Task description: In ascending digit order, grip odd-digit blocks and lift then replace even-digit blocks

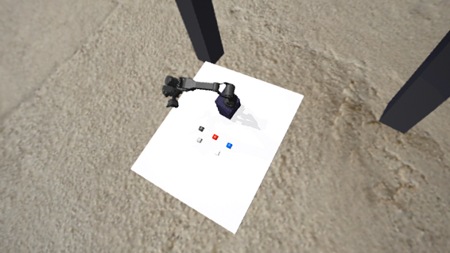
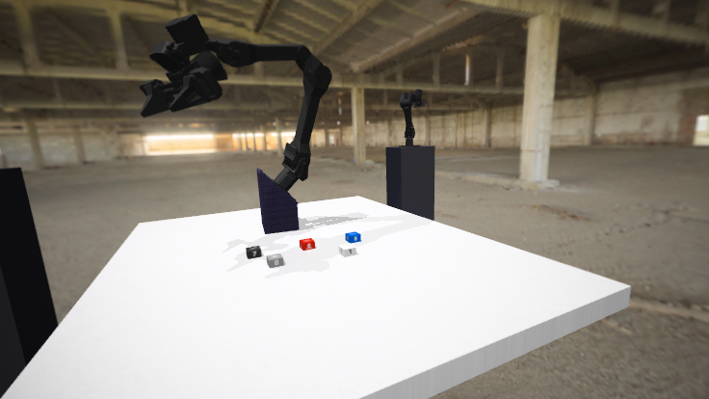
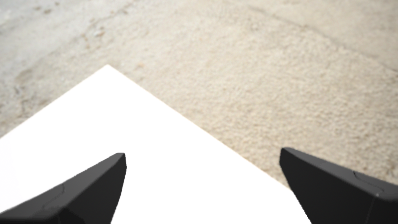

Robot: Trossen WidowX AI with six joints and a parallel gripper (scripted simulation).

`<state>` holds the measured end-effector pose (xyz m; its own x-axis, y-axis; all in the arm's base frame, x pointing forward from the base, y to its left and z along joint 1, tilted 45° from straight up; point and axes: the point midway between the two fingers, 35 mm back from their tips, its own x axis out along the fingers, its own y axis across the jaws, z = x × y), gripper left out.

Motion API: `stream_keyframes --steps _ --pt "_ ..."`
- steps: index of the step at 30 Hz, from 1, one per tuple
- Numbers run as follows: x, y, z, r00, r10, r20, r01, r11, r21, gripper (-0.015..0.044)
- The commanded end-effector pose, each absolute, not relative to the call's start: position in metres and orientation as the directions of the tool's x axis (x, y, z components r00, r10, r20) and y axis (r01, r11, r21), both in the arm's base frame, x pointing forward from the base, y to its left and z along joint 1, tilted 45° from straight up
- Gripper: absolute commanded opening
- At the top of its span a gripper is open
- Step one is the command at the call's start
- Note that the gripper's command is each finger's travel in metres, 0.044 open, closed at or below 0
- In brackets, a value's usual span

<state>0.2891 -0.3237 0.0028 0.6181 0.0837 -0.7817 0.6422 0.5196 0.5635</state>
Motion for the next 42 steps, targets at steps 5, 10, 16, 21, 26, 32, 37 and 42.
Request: stream_keyframes --steps 5,10,16,21,26,32,37,42 --pt "0.288 -0.203 -0.042 0.362 0.437 -0.823 0.323 0.77 0.551 0.04" --pt "0.273 -0.142 -0.051 0.184 0.587 -0.789 0.086 0.789 0.608 0.04" --pt "0.251 -0.088 -0.052 -0.012 0.698 -0.716 -0.144 0.708 0.692 0.04" --pt "0.25 -0.087 -0.051 -0.015 0.699 -0.715 -0.147 0.705 0.693 0.04" --pt "0.25 -0.087 -0.051 -0.015 0.699 -0.715 -0.147 0.705 0.693 0.04" --pt "0.25 -0.087 -0.051 -0.015 0.699 -0.715 -0.147 0.705 0.693 0.04" --pt "0.25 -0.087 -0.051 -0.015 0.699 -0.715 -0.147 0.705 0.693 0.04" --pt "0.25 -0.087 -0.051 -0.015 0.699 -0.715 -0.147 0.705 0.693 0.04"
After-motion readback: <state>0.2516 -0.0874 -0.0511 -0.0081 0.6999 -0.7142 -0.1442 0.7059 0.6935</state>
